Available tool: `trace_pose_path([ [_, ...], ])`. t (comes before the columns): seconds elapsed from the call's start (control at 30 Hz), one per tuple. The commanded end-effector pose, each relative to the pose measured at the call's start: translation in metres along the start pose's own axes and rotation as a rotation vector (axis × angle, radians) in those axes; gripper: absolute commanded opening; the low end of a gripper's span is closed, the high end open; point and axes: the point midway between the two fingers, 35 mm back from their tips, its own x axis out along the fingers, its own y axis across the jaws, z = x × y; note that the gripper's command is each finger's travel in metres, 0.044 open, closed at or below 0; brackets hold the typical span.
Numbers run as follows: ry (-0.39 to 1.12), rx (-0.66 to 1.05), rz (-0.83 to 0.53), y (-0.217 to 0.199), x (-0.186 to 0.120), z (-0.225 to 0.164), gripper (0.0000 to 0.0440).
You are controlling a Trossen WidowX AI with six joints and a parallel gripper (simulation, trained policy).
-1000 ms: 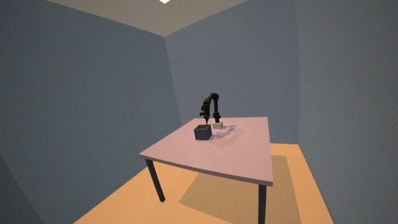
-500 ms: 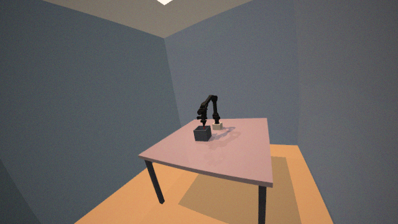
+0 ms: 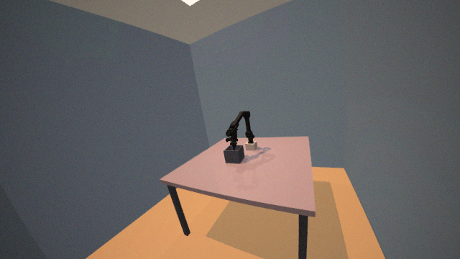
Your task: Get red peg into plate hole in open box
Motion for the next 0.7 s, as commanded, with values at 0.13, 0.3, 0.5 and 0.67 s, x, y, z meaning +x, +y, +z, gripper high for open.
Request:
trace_pose_path([
  [0.13,0.025,-0.03,-0.006,0.0,0.022,0.0,0.0],
  [0.3,0.026,-0.052,-0.014,0.0,0.033,0.001,0.0],
  [0.5,0.03,-0.078,-0.037,0.001,0.042,0.003,0.0085],
  [0.67,0.064,-0.085,-0.038,0.003,0.042,0.0,0.0128],
])
